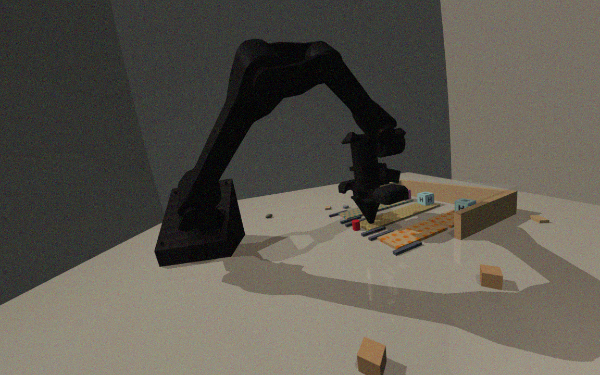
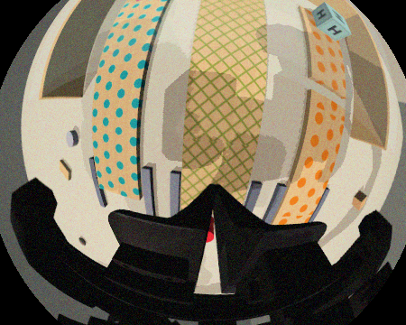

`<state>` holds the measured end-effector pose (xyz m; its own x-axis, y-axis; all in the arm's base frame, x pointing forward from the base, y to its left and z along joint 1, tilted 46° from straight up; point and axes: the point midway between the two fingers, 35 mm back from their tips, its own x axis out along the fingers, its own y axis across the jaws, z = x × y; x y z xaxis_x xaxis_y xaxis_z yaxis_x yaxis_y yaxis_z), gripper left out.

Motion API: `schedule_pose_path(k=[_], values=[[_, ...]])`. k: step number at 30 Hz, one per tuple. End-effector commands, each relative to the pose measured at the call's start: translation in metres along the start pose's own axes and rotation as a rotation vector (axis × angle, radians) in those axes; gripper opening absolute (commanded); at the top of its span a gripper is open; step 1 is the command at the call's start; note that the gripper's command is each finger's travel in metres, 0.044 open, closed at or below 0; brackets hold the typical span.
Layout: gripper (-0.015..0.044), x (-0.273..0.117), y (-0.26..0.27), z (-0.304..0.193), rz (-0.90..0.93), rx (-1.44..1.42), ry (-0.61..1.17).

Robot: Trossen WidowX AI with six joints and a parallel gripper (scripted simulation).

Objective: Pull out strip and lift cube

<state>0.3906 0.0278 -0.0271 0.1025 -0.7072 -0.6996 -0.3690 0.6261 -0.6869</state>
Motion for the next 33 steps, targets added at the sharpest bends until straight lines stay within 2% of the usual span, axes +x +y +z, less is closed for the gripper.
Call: schedule_pose_path(k=[1,33], values=[[0.0,0.002,-0.001,0.0,-0.005,-0.003,0.001],[0.0,0.004,0.002,-0.04,-0.005,-0.004,0.003]])
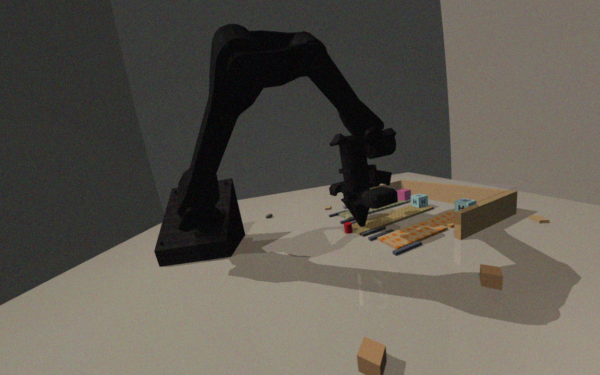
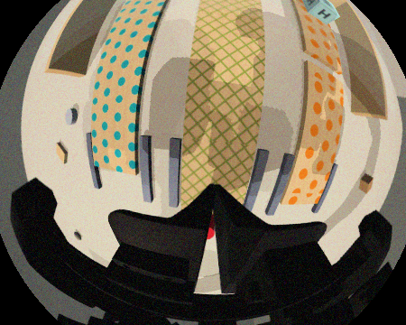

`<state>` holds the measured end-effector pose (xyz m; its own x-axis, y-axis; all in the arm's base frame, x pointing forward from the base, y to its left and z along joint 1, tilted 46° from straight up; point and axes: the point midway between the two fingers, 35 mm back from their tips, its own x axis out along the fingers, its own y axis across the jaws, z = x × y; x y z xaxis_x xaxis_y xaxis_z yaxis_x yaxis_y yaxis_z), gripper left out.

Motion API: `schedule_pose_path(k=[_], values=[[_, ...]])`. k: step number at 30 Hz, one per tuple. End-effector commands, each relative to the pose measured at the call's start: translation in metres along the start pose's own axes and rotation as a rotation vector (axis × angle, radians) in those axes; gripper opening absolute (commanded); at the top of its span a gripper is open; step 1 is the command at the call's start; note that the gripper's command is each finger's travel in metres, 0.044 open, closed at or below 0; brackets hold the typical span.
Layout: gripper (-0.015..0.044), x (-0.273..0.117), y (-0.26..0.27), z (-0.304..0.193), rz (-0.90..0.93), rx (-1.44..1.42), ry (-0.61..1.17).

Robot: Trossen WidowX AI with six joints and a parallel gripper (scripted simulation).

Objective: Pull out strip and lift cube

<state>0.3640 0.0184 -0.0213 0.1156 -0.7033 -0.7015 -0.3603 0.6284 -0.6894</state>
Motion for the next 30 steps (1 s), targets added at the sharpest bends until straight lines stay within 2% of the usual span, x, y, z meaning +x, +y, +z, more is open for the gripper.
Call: schedule_pose_path(k=[1,30], values=[[0.0,0.004,0.002,-0.013,-0.003,-0.014,0.016],[0.0,0.005,0.002,-0.056,-0.003,-0.016,0.018]])
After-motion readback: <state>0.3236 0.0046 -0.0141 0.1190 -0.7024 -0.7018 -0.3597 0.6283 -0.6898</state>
